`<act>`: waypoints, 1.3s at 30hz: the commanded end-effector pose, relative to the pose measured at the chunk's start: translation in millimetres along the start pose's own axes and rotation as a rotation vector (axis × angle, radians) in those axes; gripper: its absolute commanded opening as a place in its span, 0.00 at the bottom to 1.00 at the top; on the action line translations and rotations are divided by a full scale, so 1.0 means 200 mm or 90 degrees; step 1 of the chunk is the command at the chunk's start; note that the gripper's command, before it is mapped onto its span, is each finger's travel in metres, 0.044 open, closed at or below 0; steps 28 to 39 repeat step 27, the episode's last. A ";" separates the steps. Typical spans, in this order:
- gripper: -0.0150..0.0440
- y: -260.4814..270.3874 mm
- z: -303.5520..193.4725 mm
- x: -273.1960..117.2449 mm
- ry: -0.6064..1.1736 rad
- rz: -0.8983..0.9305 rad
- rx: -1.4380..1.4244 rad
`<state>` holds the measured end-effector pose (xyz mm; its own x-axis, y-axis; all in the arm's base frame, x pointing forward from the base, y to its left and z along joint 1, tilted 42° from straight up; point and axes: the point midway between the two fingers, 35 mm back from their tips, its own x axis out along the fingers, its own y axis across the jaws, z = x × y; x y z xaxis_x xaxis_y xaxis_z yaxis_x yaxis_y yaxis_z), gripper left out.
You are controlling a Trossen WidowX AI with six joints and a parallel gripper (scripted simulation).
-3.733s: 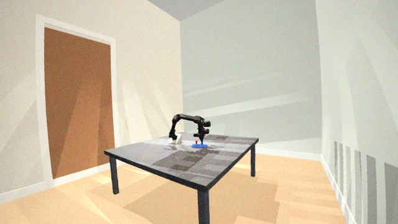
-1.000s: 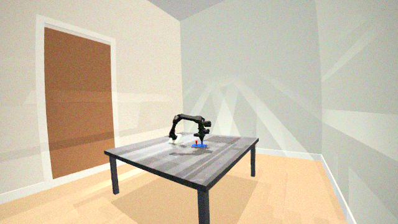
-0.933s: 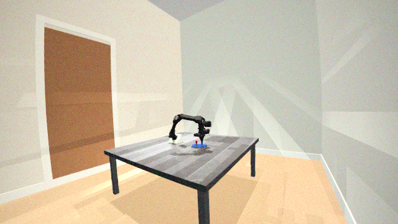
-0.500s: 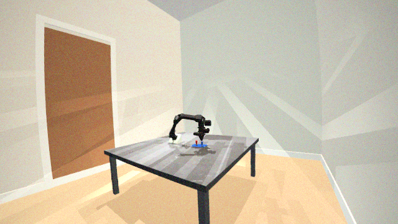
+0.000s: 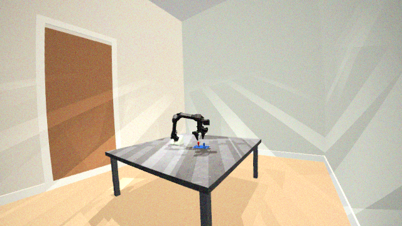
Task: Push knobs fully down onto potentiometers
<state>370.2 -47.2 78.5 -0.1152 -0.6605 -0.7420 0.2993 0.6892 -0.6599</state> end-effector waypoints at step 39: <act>1.00 -0.03 -0.66 -0.04 -0.004 0.002 0.003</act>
